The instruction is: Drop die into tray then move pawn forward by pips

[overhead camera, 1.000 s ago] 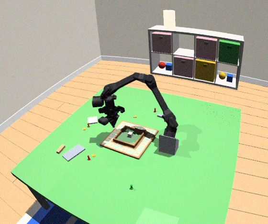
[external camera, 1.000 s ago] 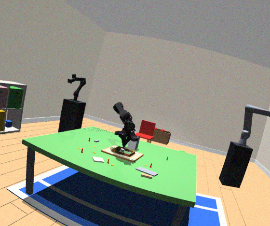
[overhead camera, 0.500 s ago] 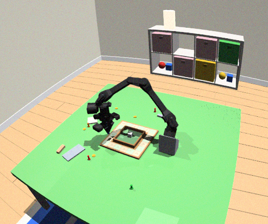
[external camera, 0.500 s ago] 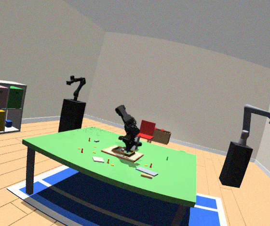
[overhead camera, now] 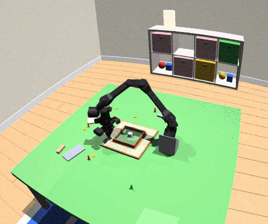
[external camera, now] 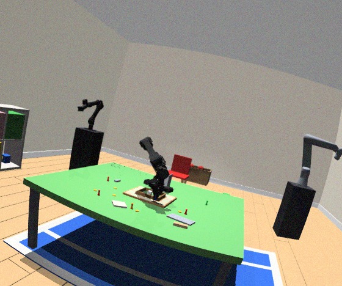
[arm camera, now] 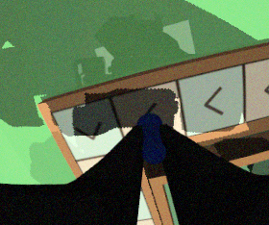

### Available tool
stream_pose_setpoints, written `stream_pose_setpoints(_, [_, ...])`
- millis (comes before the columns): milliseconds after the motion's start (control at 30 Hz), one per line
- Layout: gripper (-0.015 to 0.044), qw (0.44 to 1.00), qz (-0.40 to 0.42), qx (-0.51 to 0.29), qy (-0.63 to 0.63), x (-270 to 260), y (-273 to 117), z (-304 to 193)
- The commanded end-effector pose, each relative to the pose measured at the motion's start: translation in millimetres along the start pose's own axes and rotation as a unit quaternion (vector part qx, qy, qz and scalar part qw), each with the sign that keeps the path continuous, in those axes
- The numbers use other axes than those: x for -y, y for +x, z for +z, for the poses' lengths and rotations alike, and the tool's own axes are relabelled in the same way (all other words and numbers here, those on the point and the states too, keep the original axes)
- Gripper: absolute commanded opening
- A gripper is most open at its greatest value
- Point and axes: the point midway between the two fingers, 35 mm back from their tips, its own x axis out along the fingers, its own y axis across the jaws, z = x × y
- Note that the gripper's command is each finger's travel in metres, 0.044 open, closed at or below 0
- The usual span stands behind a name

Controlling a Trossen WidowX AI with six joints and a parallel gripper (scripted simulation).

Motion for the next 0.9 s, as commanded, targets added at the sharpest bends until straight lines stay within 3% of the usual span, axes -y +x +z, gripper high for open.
stream_pose_setpoints(0, [0.0,1.0,-0.003,-0.001,-0.003,1.1,7.7,-1.0])
stream_pose_setpoints(167, [0.0,1.0,-0.003,-0.001,-0.003,1.2,14.6,-1.1])
stream_pose_setpoints(500, [0.0263,1.0,0.0,-0.001,0.0,0.2,6.6,0.0])
stream_pose_setpoints(633, [0.0368,1.0,-0.002,-0.001,-0.003,-0.6,-37.6,-0.1])
stream_pose_setpoints(700, [0.042,1.0,-0.002,-0.001,-0.003,-0.5,-40.4,-0.2])
stream_pose_setpoints(867, [0.044,1.0,-0.001,-0.001,-0.009,2.4,-48.3,-8.2])
